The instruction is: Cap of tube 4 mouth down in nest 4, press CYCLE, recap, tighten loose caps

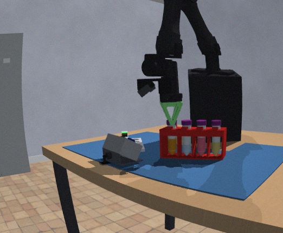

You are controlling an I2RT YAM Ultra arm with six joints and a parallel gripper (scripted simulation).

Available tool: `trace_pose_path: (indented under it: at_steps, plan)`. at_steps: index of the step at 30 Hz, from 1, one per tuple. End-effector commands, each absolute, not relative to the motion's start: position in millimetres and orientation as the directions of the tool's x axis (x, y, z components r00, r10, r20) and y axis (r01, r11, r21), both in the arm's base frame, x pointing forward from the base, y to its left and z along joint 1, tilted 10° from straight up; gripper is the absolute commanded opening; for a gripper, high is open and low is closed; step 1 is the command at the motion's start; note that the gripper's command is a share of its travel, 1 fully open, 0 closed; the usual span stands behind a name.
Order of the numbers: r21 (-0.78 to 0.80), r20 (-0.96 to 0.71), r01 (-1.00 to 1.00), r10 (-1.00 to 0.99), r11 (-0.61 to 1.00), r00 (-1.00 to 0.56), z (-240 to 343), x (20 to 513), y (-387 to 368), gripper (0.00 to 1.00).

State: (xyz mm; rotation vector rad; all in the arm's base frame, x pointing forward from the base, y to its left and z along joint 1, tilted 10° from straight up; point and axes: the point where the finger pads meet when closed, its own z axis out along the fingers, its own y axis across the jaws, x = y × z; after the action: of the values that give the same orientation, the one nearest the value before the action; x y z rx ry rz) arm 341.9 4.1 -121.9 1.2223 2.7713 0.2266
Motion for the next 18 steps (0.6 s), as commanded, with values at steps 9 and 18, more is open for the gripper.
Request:
trace_pose_path:
  at_steps: [9,18]
  plan:
    - [0.183,-0.036,0.739,0.755,0.649,-0.654,-119.9,343.8,3.9,0.49]
    - [0.183,-0.036,0.739,0.755,0.649,-0.654,-102.3,340.9,2.2,0.49]
